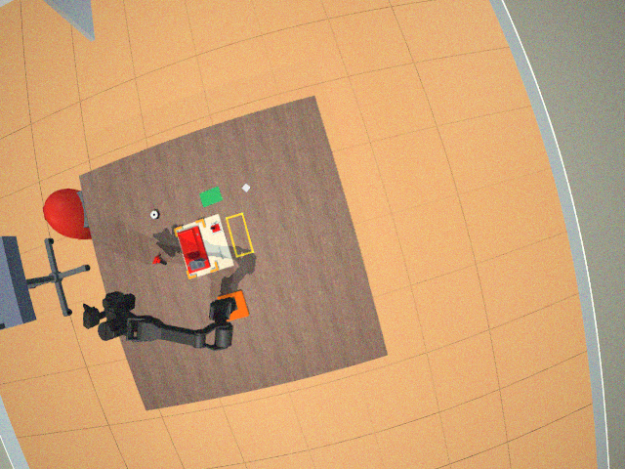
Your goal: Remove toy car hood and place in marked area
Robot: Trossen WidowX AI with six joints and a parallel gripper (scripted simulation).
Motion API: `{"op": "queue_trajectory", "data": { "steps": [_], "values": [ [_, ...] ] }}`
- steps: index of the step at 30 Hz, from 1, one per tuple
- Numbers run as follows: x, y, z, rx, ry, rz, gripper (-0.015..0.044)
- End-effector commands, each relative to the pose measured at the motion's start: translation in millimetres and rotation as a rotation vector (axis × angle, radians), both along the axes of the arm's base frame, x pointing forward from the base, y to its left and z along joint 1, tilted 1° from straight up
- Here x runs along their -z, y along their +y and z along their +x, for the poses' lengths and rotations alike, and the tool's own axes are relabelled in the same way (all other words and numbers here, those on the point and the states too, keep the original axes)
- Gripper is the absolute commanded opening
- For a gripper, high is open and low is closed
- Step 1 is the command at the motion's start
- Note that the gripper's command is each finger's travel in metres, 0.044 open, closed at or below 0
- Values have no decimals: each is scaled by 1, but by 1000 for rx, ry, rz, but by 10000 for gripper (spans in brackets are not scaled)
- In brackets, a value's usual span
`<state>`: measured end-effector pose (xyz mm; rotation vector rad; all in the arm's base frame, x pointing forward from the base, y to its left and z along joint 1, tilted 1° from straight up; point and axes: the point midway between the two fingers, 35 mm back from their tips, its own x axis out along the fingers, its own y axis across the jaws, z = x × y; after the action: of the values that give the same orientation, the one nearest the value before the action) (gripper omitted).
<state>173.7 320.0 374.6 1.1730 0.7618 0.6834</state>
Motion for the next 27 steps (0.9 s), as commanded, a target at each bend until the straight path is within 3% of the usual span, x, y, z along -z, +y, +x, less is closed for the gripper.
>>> {"op": "queue_trajectory", "data": {
  "steps": [1, 9, 16, 22, 27],
  "values": [
    [35, -4, 37, 46, -24, -221, 440],
    [112, -49, 109, 65, 16, -699, 440],
    [174, -116, 152, -33, 177, -1056, 440],
    [218, -183, 166, -206, 383, -1251, 440],
    [237, -222, 164, -335, 515, -1298, 440]
  ]
}}
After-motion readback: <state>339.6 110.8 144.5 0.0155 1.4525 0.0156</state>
